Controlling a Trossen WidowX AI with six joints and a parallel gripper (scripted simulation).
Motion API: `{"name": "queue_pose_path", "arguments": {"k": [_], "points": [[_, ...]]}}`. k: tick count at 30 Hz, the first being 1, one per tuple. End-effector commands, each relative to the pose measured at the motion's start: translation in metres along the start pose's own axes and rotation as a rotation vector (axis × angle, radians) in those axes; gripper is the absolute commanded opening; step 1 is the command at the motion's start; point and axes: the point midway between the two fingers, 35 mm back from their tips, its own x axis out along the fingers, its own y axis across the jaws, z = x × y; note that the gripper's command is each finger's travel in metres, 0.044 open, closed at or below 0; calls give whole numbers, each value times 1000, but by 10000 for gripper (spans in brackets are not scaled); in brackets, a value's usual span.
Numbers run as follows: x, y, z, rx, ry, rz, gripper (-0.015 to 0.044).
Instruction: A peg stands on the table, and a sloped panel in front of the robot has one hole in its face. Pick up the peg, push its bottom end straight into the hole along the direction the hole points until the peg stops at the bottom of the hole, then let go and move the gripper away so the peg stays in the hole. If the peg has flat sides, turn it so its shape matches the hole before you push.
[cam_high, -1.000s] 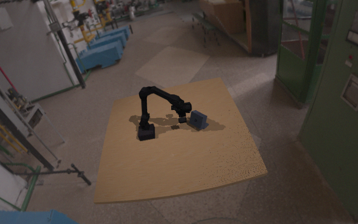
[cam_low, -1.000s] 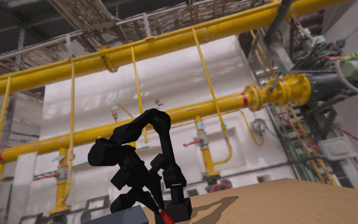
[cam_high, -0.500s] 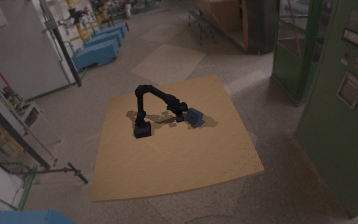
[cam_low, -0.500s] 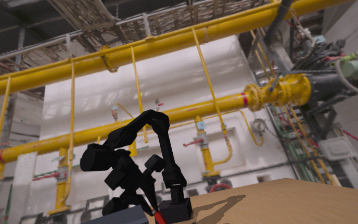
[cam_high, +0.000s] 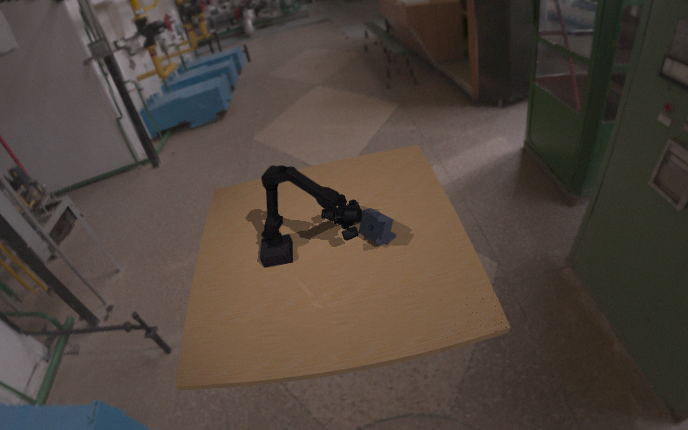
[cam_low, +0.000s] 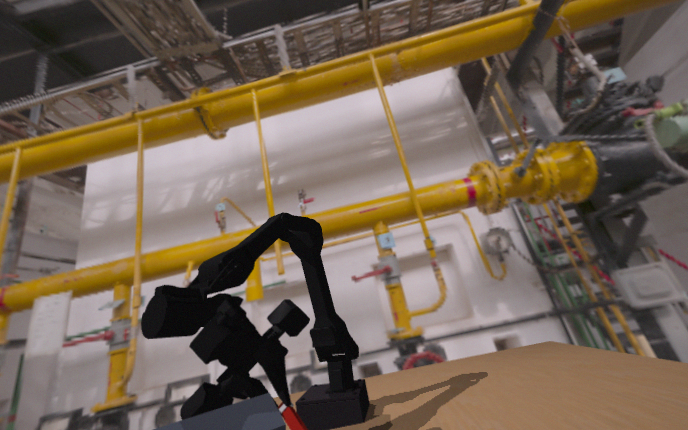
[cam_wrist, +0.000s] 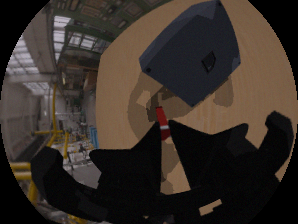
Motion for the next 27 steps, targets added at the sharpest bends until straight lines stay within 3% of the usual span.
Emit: {"name": "queue_pose_path", "arguments": {"k": [1,27], "points": [[-3,-4,1,-33,-24,16,0],[-24,-27,2,-218,-172,60,0]]}}
